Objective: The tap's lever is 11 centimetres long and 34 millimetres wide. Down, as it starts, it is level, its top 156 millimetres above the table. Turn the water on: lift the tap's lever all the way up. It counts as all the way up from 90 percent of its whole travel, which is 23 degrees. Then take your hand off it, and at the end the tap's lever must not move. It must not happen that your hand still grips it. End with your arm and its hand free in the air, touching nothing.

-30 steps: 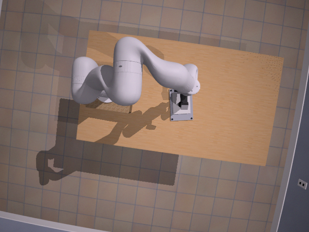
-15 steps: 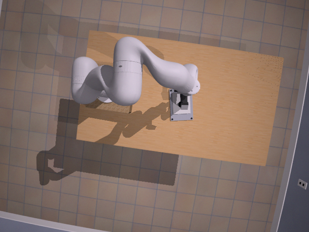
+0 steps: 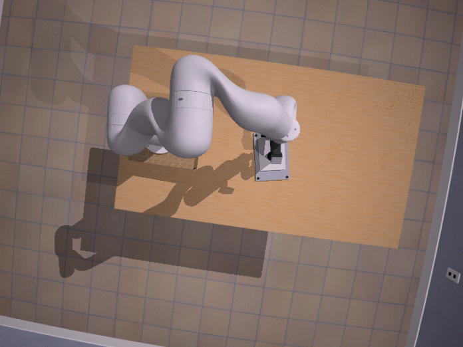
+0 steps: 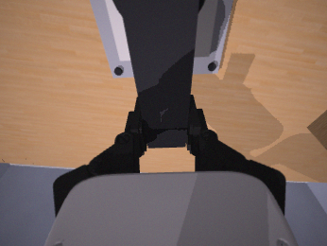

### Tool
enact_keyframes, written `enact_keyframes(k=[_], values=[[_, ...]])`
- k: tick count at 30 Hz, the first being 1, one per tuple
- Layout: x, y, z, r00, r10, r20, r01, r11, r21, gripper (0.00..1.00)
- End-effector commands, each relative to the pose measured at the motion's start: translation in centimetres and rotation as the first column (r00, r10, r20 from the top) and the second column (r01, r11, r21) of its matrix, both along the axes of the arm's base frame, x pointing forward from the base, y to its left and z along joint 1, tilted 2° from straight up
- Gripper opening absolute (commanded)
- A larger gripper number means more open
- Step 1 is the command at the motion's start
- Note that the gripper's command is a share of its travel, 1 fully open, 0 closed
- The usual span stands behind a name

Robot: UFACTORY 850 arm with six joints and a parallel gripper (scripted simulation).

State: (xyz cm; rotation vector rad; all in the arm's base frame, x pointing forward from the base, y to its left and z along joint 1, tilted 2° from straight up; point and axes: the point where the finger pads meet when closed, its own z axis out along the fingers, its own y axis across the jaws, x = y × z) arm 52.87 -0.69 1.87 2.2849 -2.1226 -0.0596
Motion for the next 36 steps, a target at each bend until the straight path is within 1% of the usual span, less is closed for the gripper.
enact_keyframes(k=[1, 14, 19, 21, 30, 36], values=[[0.1, 0.0, 0.1, 1.000, 0.000, 0.002, 0.000, 1.000, 0.000, 0.00], [0.1, -0.1, 0.3, 1.000, 0.000, 0.002, 0.000, 1.000, 0.000, 0.00], [0.2, -0.3, 1.1, 1.000, 0.000, 0.002, 0.000, 1.000, 0.000, 0.00], [0.2, -0.3, 1.1, 1.000, 0.000, 0.002, 0.000, 1.000, 0.000, 0.00], [0.3, -1.1, 2.9, 1.000, 0.000, 0.002, 0.000, 1.000, 0.000, 0.00], [0.3, -1.3, 3.3, 1.000, 0.000, 0.002, 0.000, 1.000, 0.000, 0.00]])
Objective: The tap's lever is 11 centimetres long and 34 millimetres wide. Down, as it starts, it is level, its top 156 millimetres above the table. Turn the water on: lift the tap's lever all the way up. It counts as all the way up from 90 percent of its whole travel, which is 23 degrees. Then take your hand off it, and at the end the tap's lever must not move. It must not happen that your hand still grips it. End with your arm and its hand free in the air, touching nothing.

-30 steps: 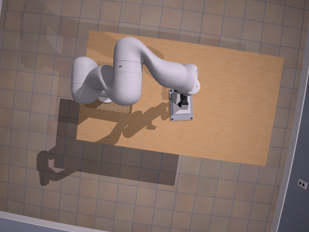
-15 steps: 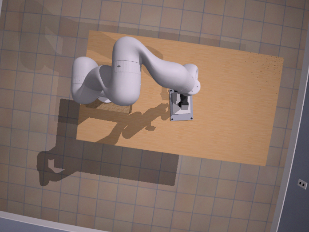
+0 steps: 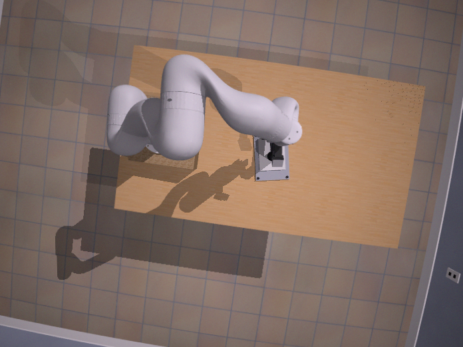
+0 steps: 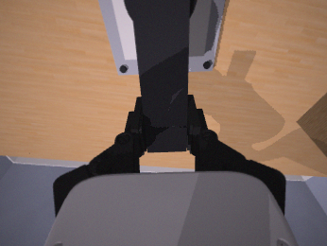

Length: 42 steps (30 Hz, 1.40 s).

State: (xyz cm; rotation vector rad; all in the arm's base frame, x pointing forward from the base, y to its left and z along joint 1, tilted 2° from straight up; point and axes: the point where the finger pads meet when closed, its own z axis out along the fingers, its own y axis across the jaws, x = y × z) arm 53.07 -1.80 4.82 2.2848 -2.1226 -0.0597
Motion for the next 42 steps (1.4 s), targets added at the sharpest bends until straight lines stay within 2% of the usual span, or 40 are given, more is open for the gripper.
enact_keyframes(k=[1, 25, 26, 42], values=[[0.12, -0.17, 0.38, 1.000, 0.000, 0.002, 0.000, 1.000, 0.000, 0.00], [0.14, -0.25, 0.51, 1.000, 0.000, 0.002, 0.000, 1.000, 0.000, 0.00], [0.14, -0.25, 0.51, 1.000, 0.000, 0.002, 0.000, 1.000, 0.000, 0.73], [0.14, -0.25, 0.51, 1.000, 0.000, 0.002, 0.000, 1.000, 0.000, 0.73]])
